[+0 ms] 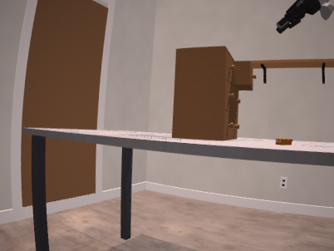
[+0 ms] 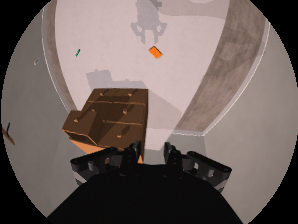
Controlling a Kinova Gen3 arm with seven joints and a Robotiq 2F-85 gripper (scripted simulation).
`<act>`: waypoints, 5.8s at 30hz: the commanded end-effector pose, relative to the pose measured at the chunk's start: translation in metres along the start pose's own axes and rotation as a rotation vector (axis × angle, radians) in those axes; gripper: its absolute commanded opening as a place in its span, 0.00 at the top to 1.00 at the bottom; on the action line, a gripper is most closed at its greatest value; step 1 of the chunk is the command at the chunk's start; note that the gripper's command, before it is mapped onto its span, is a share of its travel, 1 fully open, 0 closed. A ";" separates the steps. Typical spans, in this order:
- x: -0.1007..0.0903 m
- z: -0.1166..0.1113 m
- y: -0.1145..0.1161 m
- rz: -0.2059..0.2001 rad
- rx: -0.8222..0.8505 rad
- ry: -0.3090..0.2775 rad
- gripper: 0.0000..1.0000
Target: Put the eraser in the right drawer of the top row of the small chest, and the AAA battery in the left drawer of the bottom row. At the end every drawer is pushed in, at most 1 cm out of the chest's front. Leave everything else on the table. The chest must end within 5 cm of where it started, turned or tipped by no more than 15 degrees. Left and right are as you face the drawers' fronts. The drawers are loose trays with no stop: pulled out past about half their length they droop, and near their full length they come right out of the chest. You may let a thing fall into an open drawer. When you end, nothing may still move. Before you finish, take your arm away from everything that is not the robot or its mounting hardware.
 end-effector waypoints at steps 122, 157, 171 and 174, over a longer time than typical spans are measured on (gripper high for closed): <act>-0.009 0.063 -0.002 0.048 0.009 0.758 0.00; -0.010 0.071 -0.002 0.057 0.006 0.870 0.00; -0.010 0.070 -0.002 0.057 0.006 0.870 0.00; -0.010 0.070 -0.002 0.057 0.006 0.870 0.00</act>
Point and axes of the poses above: the point where the finger pads meet when closed, its own x axis out along the fingers, its own y axis across the jaws, z = x × y, the point moved 5 cm from there along -x, back along the fingers, and after that the axes turned 3 degrees about -x, right-handed, at the moved point
